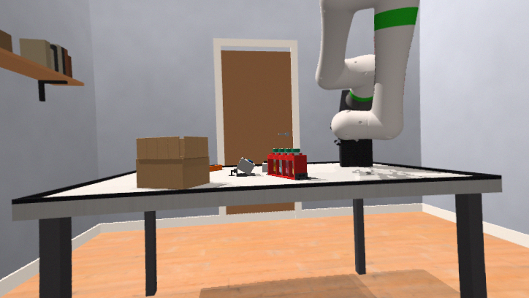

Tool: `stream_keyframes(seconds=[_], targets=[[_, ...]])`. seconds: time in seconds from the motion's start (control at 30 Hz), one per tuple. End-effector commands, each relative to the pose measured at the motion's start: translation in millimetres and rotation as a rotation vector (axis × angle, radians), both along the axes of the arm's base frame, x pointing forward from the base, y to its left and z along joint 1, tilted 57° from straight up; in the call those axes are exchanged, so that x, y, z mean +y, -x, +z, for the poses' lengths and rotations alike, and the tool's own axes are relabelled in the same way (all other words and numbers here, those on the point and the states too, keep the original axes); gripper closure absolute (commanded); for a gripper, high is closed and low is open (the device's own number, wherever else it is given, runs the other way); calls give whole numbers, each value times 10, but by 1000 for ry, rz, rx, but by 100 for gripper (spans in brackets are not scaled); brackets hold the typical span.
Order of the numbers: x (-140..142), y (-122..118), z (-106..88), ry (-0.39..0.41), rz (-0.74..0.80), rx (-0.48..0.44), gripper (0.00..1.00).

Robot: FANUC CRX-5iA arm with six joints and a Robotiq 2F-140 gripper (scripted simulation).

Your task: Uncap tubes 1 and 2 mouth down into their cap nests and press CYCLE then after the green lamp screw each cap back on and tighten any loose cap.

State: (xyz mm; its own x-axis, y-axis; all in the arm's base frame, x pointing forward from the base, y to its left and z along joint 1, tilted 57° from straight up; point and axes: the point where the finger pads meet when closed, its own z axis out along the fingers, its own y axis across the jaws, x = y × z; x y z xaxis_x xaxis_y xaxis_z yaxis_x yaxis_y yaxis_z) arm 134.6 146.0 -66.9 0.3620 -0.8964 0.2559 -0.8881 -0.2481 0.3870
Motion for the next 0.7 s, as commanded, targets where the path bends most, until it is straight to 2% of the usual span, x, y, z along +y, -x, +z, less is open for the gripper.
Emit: stream_keyframes(seconds=[0.0,0.37,0.67], targets=[[-4,9,-5,-24,-15,46,59],[110,-40,-4,-203,-82,188,59],[221,-152,19,-344,-120,241,59]])
